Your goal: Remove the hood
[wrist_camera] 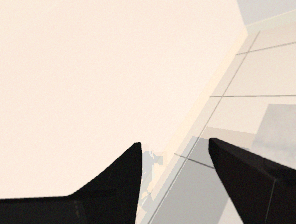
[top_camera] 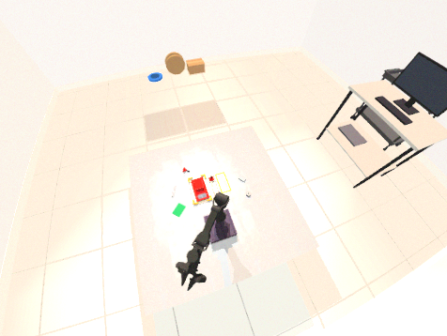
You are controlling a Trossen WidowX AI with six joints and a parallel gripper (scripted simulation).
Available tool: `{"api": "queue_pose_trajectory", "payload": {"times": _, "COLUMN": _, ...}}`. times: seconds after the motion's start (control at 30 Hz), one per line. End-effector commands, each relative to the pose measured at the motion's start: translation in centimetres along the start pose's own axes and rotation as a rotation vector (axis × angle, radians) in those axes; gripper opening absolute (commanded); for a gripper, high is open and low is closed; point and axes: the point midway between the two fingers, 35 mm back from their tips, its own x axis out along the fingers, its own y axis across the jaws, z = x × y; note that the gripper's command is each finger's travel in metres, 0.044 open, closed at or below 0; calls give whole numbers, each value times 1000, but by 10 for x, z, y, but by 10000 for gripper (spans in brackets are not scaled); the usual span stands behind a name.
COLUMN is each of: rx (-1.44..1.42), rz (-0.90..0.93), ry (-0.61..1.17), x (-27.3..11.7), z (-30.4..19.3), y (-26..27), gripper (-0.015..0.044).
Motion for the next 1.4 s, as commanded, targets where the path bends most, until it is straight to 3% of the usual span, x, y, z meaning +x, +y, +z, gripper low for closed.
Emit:
{"api": "queue_pose_trajectory", "payload": {"times": 0.0, "rx": 0, "rz": -2, "ry": 0, "x": 0, "z": 0, "y": -1, "gripper": 247}}
{"api": "queue_pose_trajectory", "payload": {"times": 0.27, "rx": 9, "rz": -148, "ry": -1, "x": -7, "z": 18, "y": -60, "gripper": 440}}
{"api": "queue_pose_trajectory", "payload": {"times": 0.8, "rx": 60, "rz": -514, "ry": 2, "x": -58, "z": 50, "y": -200, "gripper": 440}}
{"api": "queue_pose_trajectory", "payload": {"times": 1.37, "rx": 327, "rz": -899, "ry": -14, "x": -174, "z": 57, "y": -333, "gripper": 440}}
